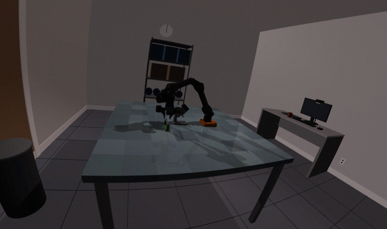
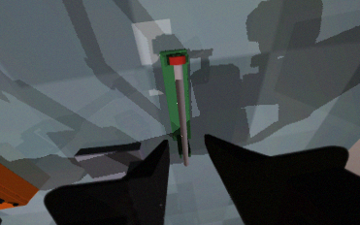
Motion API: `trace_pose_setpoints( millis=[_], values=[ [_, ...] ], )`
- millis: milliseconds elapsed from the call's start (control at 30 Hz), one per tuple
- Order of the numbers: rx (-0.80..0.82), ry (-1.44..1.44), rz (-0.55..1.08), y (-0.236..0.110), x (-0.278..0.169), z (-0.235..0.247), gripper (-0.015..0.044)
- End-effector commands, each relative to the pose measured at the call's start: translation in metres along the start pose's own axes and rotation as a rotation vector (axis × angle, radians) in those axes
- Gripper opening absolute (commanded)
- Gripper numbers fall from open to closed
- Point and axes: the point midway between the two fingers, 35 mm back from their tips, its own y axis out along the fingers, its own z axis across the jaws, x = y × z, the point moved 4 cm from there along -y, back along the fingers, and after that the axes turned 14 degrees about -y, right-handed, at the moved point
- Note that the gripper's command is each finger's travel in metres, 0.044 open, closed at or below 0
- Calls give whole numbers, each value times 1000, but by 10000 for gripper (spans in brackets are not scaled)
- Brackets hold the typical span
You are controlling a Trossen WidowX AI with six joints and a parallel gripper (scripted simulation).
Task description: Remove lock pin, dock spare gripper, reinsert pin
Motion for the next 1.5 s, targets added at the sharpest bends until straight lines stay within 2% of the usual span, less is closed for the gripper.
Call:
trace_pose_setpoints(
  millis=[0, 1200, 1433, 1467],
  values=[
    [-3, -4, 4, 6, 1, -1, 180],
    [-2, -5, 4, 56, 14, -3, 180],
    [-2, -5, 4, 56, 14, -3, 0],
    [-2, -5, 4, 56, 14, -3, 0]
  ],
)
